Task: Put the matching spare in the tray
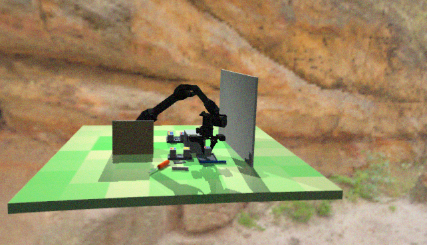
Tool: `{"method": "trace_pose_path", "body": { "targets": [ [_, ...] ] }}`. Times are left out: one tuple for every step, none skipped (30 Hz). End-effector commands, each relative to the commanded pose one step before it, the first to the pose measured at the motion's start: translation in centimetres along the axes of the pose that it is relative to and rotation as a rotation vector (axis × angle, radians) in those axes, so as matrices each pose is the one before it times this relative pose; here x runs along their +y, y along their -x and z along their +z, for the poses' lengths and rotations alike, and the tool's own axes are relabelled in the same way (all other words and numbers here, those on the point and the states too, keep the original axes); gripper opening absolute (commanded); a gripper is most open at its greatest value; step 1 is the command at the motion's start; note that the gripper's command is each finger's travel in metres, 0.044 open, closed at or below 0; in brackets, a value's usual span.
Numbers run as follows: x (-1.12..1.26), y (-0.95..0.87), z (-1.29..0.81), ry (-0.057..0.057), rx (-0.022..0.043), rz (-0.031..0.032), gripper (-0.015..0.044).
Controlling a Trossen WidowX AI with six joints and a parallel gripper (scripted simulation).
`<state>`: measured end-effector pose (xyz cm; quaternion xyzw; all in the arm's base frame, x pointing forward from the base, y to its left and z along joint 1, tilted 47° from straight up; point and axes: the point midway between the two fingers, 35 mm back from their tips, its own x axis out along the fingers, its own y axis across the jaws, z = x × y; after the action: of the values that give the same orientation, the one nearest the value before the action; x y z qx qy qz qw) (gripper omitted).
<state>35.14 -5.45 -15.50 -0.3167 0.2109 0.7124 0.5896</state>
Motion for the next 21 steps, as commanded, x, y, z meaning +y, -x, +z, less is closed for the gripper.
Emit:
{"method": "trace_pose_path", "body": {
  "targets": [
    [0.121, -0.419, 0.106, -0.0050, -0.00576, -0.00100, 0.0000],
    [0.012, -0.065, 0.010, 0.0000, -0.00011, 0.00001, 0.0000],
    [0.007, -0.039, 0.006, 0.0000, -0.00007, 0.00001, 0.0000],
    [-0.099, 0.296, -0.083, 0.0050, 0.00545, 0.00120, 0.0026],
    [0.000, 0.000, 0.000, 0.0000, 0.00000, 0.00000, 0.0052],
    [0.000, 0.000, 0.000, 0.0000, 0.00000, 0.00000, 0.0079],
    [0.000, 0.000, 0.000, 0.0000, 0.00000, 0.00000, 0.0105],
    [0.000, 0.000, 0.000, 0.0000, 0.00000, 0.00000, 0.0131],
    [0.000, 0.000, 0.000, 0.0000, 0.00000, 0.00000, 0.0158],
    [0.000, 0.000, 0.000, 0.0000, 0.00000, 0.00000, 0.0184],
    [0.000, 0.000, 0.000, 0.0000, 0.00000, 0.00000, 0.0210],
    [0.000, 0.000, 0.000, 0.0000, 0.00000, 0.00000, 0.0236],
    [0.000, 0.000, 0.000, 0.0000, 0.00000, 0.00000, 0.0263],
    [0.000, 0.000, 0.000, 0.0000, 0.00000, 0.00000, 0.0289],
    [0.000, 0.000, 0.000, 0.0000, 0.00000, 0.00000, 0.0315],
    [0.000, 0.000, 0.000, 0.0000, 0.00000, 0.00000, 0.0341],
    [0.000, 0.000, 0.000, 0.0000, 0.00000, 0.00000, 0.0367],
    [0.000, 0.000, 0.000, 0.0000, 0.00000, 0.00000, 0.0394],
    [0.000, 0.000, 0.000, 0.0000, 0.00000, 0.00000, 0.0420],
    [0.000, 0.000, 0.000, 0.0000, 0.00000, 0.00000, 0.0440],
    [-0.032, 0.233, -0.027, -0.0002, 0.00024, -0.00003, 0.0440]
  ]
}}
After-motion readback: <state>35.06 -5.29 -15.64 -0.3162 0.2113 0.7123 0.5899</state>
